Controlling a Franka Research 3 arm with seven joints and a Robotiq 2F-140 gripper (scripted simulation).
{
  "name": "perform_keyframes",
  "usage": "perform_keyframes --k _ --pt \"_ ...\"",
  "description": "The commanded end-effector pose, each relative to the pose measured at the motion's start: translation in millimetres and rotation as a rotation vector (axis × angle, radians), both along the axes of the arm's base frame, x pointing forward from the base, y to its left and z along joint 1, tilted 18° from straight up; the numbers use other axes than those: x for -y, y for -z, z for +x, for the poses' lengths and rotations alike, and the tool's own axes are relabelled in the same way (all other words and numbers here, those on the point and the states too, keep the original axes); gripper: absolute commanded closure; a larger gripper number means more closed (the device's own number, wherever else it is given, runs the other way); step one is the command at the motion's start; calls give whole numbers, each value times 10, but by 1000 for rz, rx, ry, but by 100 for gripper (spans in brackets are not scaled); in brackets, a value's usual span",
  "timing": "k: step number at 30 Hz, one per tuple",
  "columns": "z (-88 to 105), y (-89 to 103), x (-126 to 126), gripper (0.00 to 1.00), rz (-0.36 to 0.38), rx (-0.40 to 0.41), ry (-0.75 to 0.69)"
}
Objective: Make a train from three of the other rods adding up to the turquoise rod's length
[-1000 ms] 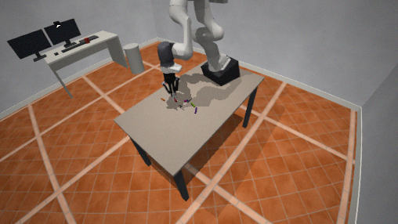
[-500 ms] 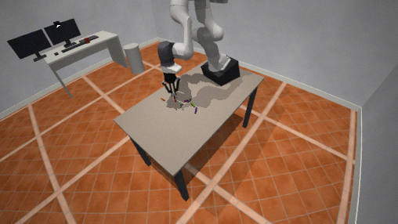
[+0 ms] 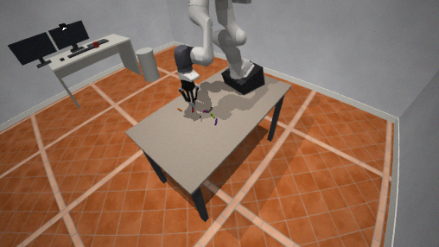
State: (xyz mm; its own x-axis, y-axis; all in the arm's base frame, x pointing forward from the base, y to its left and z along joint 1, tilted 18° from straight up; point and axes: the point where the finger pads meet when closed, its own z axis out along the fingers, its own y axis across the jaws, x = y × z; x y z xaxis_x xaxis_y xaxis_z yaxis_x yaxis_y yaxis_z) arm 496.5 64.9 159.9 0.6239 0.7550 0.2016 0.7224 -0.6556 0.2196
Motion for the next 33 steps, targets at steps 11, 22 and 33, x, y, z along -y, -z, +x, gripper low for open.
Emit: perform_keyframes --k 11,22,33 --pt "-18 -8 5 97 81 9 292" --pt "-48 -6 13 97 150 8 498" --pt "-73 -4 21 97 208 6 672"
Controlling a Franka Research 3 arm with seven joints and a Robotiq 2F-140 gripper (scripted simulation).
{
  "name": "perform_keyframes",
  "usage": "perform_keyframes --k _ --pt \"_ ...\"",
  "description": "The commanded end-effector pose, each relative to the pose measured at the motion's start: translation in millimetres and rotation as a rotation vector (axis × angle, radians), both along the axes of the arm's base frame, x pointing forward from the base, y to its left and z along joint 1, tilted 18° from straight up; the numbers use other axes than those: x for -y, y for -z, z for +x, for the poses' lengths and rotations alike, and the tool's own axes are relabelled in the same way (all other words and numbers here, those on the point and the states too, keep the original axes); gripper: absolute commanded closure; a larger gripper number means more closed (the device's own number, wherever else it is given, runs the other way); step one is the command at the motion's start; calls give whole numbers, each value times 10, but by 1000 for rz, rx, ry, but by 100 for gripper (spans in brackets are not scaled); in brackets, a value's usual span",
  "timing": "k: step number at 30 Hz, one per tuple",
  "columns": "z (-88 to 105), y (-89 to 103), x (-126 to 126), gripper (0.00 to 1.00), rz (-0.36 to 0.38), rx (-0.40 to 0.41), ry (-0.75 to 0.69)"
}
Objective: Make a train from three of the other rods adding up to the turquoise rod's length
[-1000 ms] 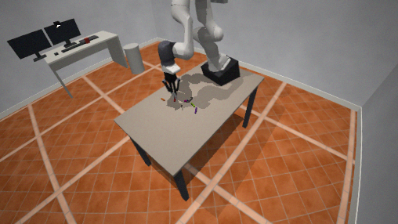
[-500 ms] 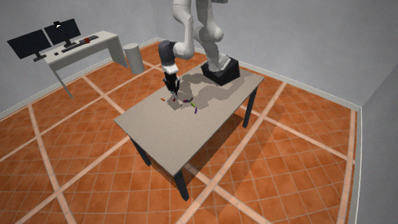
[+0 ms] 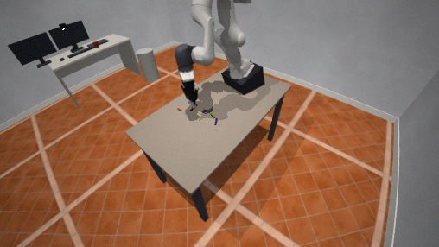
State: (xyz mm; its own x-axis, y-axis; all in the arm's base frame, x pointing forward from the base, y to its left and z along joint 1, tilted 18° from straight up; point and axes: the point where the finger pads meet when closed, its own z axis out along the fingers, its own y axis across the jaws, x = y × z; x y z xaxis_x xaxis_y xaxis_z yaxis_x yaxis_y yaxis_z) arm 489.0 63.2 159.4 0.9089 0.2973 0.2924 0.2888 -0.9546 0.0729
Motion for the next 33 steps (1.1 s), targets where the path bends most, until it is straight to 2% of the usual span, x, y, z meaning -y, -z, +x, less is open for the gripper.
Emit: perform_keyframes --k 1,12,33 --pt "1 -8 5 97 36 6 163" --pt "-21 -6 13 97 86 4 312" --pt "-74 3 35 97 208 -1 683"
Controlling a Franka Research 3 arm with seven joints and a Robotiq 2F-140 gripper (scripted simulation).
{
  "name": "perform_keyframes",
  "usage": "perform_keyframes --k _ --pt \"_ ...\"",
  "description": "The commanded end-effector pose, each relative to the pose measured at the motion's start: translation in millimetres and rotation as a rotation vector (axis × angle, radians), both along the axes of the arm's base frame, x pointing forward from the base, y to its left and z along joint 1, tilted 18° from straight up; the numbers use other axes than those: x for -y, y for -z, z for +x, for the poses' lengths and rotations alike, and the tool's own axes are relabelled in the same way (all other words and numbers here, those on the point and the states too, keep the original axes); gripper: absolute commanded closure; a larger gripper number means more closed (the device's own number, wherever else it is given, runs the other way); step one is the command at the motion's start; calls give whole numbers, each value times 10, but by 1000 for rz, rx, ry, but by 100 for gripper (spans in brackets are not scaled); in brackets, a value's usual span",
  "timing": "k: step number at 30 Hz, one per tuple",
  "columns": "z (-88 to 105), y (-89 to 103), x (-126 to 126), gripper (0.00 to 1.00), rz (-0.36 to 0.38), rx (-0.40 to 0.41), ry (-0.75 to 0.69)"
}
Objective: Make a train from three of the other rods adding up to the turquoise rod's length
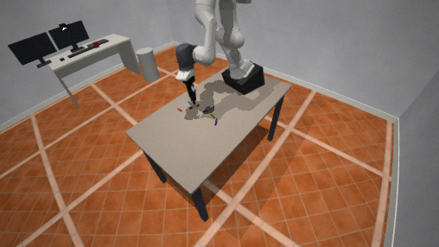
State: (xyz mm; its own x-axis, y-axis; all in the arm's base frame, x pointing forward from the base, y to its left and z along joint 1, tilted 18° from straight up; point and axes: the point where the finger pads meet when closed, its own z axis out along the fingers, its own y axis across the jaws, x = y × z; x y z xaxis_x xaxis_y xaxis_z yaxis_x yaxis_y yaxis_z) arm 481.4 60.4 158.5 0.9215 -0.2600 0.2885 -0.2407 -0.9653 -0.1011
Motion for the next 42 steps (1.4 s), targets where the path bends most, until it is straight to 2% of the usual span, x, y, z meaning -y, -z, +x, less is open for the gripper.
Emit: perform_keyframes --k 1,13,28,30,42 --pt "-1 -6 9 97 36 2 163" --pt "-25 -1 21 97 92 -1 333" --pt "-65 8 44 97 185 -6 617" --pt "-65 8 44 97 185 -6 617" --pt "-99 18 66 97 262 -9 852"
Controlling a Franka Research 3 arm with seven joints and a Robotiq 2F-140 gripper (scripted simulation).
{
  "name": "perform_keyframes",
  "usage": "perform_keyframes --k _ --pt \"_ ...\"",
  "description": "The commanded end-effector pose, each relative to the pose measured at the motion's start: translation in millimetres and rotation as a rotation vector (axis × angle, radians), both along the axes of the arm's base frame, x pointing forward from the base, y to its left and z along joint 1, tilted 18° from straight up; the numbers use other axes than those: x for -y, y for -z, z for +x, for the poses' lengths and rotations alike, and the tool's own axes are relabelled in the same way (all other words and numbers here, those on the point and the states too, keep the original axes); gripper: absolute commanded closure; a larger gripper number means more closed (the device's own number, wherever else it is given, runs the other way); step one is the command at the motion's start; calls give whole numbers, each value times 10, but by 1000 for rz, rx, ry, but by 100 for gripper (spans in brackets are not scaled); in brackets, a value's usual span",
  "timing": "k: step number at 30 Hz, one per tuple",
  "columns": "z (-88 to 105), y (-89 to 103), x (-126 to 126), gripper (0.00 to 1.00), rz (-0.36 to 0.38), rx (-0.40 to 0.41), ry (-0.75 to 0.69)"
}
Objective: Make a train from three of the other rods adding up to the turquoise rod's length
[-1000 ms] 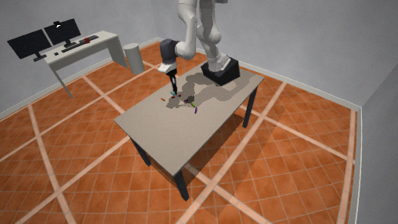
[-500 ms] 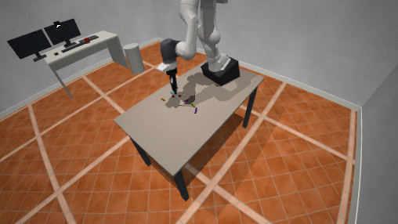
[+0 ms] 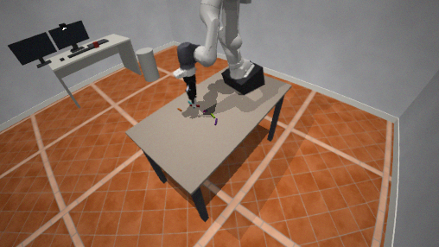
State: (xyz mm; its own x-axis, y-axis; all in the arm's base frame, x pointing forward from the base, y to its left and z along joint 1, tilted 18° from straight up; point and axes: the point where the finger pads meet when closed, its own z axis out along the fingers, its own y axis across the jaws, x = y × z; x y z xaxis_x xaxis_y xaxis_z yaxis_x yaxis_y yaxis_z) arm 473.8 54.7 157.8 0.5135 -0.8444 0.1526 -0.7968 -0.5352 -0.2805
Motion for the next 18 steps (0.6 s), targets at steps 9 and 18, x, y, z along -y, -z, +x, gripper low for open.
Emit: perform_keyframes --k 9,18 --pt "-44 18 24 97 84 -13 294" --pt "-66 26 41 97 135 -15 452"
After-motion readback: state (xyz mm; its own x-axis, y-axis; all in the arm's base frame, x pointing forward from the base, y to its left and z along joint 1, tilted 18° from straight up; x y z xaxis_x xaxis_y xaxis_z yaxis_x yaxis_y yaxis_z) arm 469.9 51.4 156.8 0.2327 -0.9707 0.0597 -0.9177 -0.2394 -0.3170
